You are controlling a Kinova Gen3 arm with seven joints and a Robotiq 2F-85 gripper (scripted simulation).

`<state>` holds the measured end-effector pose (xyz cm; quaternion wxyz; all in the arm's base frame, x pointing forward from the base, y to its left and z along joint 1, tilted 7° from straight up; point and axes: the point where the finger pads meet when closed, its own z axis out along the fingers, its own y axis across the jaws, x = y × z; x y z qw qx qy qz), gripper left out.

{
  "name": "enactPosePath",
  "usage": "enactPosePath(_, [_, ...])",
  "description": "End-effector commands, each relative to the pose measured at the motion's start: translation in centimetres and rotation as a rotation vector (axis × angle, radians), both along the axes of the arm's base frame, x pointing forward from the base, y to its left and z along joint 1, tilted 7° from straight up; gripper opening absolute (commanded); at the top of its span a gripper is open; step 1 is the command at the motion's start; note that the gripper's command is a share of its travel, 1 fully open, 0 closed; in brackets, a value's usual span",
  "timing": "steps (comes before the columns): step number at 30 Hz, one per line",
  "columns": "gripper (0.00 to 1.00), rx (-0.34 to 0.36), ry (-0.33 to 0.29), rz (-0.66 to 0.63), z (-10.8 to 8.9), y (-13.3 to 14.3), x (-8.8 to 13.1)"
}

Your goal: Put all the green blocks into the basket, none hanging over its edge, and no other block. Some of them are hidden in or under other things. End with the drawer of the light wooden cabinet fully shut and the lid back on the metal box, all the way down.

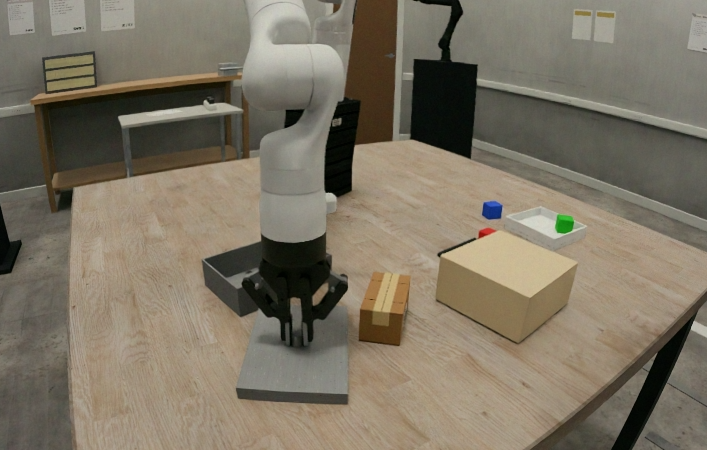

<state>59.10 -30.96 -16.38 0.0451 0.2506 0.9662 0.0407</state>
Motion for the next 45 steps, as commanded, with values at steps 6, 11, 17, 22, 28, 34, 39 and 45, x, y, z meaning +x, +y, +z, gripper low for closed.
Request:
enactPosePath(6, [0.10, -0.001, -0.001, 0.000, 0.1, -0.1, 0.1])
enactPosePath(11, [0.10, -0.001, -0.001, 0.000, 0.3, -0.1, 0.0])
enactPosePath(17, [0.10, -0.001, -0.001, 0.000, 0.7, -0.1, 0.0])
enactPosePath(22, [0.10, -0.001, -0.001, 0.000, 1.7, -0.1, -0.1])
enactPosePath(28, [0.10, -0.001, -0.001, 0.000, 3.6, -0.3, -0.3])
enactPosePath(34, [0.10, -0.001, -0.001, 0.000, 5.3, -0.3, -0.5])
enactPosePath(39, [0.10, -0.001, -0.001, 0.000, 7.5, -0.5, -0.8])
enactPosePath(45, [0.10, -0.001, -0.001, 0.000, 10.2, -0.6, -1.0])
